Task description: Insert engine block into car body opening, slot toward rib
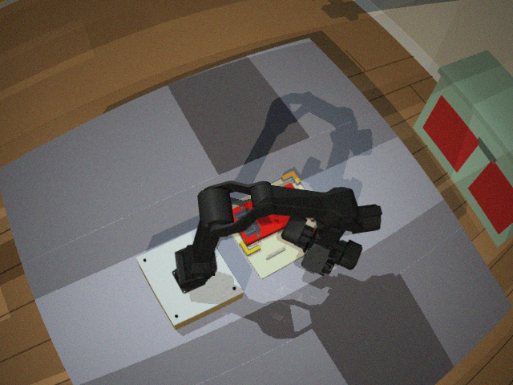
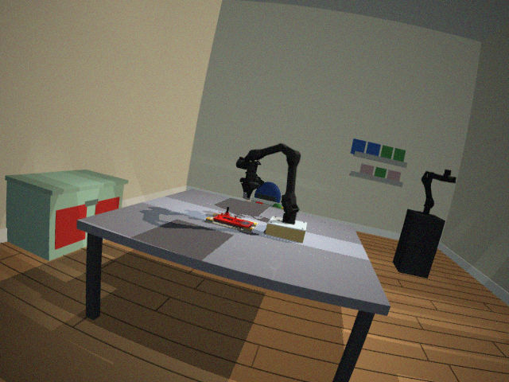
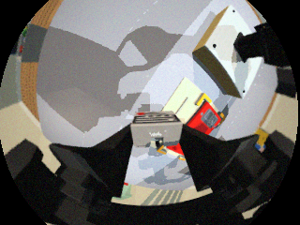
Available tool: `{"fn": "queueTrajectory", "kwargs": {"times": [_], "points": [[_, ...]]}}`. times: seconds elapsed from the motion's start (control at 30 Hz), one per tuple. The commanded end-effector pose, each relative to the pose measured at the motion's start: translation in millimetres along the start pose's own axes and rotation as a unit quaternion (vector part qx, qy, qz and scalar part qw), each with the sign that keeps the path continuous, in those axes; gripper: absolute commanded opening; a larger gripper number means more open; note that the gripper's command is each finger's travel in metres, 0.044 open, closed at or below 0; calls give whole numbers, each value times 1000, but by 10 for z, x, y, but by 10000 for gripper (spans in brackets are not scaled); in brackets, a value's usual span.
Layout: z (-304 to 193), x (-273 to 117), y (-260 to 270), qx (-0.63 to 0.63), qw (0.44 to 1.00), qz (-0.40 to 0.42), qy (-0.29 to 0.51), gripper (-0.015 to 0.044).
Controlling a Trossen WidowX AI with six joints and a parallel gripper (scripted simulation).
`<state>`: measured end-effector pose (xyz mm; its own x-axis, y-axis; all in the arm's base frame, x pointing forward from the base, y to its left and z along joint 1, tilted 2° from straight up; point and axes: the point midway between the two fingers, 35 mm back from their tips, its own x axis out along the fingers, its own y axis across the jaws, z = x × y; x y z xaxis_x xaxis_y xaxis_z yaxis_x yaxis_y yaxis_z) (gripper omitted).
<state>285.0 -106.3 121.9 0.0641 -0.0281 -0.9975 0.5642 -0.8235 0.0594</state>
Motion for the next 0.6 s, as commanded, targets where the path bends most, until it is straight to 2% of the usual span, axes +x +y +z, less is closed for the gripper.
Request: {"fn": "queueTrajectory", "kwargs": {"times": [0.0,0.57], "points": [[5,14,9,-67,998,1,-1,0],[10,38,19,-354,935,0,-2,0]]}}
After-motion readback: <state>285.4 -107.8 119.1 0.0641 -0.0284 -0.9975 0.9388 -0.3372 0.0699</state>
